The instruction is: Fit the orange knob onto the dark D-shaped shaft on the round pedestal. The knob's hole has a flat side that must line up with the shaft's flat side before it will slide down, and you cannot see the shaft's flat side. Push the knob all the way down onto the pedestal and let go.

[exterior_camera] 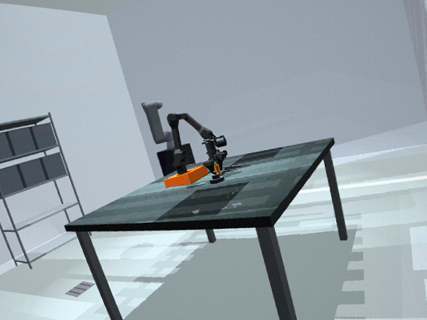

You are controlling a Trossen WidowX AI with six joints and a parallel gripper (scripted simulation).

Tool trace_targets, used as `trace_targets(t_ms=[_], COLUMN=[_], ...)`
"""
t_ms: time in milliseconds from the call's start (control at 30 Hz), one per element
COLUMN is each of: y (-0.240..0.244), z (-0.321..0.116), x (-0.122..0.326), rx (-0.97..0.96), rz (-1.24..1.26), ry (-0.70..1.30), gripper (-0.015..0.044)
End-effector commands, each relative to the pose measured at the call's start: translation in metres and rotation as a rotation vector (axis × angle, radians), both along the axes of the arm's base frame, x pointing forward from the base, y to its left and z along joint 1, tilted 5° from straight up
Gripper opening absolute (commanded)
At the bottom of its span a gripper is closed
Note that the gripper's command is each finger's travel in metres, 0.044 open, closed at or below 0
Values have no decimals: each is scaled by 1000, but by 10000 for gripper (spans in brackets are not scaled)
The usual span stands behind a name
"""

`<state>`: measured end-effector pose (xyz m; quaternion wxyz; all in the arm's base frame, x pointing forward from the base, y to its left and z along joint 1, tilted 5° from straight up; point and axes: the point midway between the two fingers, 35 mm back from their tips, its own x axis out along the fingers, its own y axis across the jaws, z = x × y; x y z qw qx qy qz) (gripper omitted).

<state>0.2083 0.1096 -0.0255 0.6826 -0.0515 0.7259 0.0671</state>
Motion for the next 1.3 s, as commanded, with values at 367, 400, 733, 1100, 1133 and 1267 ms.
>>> trace_targets(t_ms=[367, 400, 733, 1100, 1133, 1267], y=[-1, -1, 6, 11, 12, 11], z=[-2, -2, 31, 94, 100, 123], x=[-1, -1, 9, 16, 16, 14], rx=[-4, -4, -3, -2, -2, -2], rz=[-4, -4, -4, -2, -2, -4], ry=[3, 3, 2, 1, 1, 2], gripper=[170, 164, 0, 0, 0, 0])
